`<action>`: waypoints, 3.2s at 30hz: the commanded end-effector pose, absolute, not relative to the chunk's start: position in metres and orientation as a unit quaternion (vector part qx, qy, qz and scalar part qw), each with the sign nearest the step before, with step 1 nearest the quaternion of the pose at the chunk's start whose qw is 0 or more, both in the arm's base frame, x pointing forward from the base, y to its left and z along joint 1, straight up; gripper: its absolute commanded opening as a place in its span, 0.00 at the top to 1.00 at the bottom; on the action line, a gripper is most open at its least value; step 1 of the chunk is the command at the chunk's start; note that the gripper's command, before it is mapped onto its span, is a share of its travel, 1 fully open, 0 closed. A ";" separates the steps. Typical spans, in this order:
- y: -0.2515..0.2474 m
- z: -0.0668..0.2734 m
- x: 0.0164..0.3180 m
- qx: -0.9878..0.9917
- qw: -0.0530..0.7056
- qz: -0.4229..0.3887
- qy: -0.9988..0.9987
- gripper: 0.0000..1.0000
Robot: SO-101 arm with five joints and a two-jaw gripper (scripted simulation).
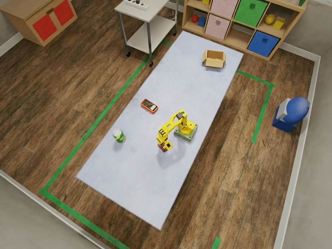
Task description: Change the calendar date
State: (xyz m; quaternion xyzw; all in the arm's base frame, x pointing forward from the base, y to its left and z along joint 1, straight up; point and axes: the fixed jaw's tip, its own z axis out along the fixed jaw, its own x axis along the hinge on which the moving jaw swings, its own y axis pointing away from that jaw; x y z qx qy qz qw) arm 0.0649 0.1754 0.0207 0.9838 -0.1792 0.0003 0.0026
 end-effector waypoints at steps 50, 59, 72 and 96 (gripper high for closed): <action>0.174 0.011 0.063 0.984 0.000 0.000 -0.180 1.00; 0.174 0.010 0.063 0.984 0.000 0.000 -0.180 1.00; 0.173 0.004 0.063 0.984 0.000 0.000 -0.180 1.00; 0.173 -0.003 0.063 0.984 0.000 0.000 -0.180 1.00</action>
